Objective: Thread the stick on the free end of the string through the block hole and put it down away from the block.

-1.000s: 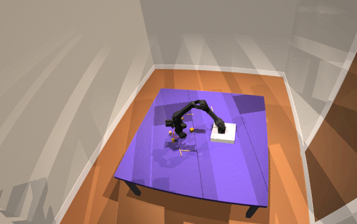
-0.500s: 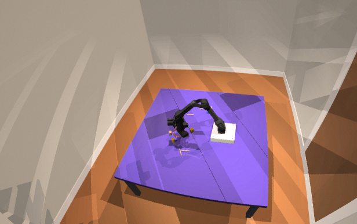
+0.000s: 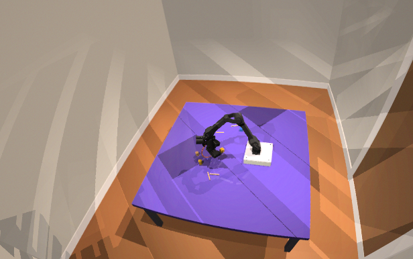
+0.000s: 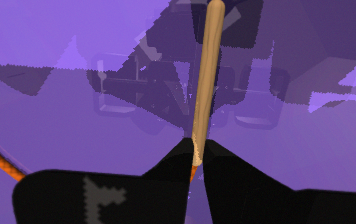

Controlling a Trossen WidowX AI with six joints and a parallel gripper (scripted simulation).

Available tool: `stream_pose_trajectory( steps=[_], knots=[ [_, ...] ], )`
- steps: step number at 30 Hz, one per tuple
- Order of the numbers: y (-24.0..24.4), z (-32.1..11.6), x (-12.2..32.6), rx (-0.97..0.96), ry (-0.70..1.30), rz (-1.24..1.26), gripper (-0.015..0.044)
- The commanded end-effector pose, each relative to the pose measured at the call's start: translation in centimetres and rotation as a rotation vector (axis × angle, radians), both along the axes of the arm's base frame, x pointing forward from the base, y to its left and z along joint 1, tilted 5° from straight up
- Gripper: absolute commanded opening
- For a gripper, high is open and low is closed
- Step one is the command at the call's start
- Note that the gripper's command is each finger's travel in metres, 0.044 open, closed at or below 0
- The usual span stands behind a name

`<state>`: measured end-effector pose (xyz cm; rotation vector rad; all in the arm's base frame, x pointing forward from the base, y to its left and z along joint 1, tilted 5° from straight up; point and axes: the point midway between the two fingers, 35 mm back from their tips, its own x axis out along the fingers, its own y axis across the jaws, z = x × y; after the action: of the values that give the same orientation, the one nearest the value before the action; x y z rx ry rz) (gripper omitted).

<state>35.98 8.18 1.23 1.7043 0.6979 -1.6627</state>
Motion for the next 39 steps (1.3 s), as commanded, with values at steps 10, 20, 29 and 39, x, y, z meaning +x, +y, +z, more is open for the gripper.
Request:
stream_pose_trajectory(
  steps=[10,20,29,39],
  knots=[
    [-1.0,-0.2,-1.2,0.004,-0.001,0.004,0.0000],
    [-1.7,-0.2,-1.8,0.003,-0.001,0.004,0.0000],
    [-2.6,-0.1,-2.6,0.003,-0.001,0.004,0.0000],
    [-3.6,-0.1,-3.5,0.002,0.000,0.004,0.0000]
  ],
)
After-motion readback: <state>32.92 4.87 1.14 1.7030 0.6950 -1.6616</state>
